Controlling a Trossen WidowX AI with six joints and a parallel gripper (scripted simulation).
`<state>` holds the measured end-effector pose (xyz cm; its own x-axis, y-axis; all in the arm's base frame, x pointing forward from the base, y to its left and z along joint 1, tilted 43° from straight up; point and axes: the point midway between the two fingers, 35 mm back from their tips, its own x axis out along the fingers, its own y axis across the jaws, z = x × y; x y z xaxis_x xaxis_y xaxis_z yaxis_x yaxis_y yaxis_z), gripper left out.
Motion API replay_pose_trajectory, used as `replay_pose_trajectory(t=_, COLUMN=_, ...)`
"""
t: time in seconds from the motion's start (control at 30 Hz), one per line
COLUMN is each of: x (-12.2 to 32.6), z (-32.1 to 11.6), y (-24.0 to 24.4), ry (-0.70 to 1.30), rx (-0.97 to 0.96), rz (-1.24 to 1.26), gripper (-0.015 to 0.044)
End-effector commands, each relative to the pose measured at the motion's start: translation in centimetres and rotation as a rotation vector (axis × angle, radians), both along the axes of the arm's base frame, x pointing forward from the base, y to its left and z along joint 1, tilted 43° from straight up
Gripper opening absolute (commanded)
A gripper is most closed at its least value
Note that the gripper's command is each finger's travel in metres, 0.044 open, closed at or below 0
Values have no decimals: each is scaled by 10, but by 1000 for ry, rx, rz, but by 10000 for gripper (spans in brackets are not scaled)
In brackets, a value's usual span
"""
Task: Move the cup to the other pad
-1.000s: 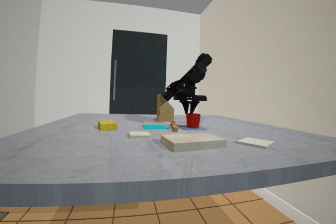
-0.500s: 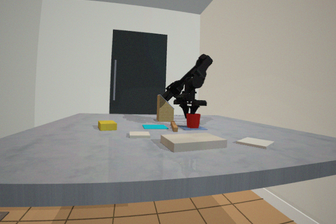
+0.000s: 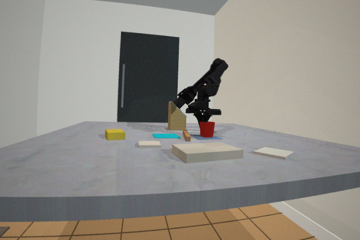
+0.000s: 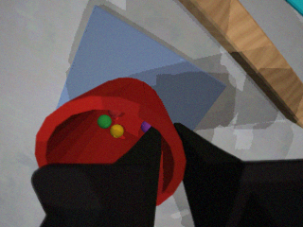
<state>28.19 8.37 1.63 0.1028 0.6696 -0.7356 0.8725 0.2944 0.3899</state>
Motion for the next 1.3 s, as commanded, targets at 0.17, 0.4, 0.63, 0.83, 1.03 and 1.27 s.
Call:
replay_pose_trajectory(t=0.17, x=0, z=1, y=0, ry=-1, rx=0, rz=0, gripper=0)
replay_pose_trajectory(t=0.4, x=-1, z=12, y=-13, ry=2, rx=0, rz=0, gripper=0)
replay_pose_trajectory(t=0.63, x=-6, z=26, y=-29, ry=5, rx=2, rz=-1, gripper=0)
replay_pose_trajectory(t=0.83, x=-10, z=29, y=-37, ry=6, rx=4, rz=-1, gripper=0)
replay_pose_trajectory(t=1.03, x=-11, z=27, y=-36, ry=12, rx=0, rz=-3, gripper=0)
replay_pose_trajectory(t=1.27, x=-11, z=27, y=-36, ry=12, rx=0, rz=-3, gripper=0)
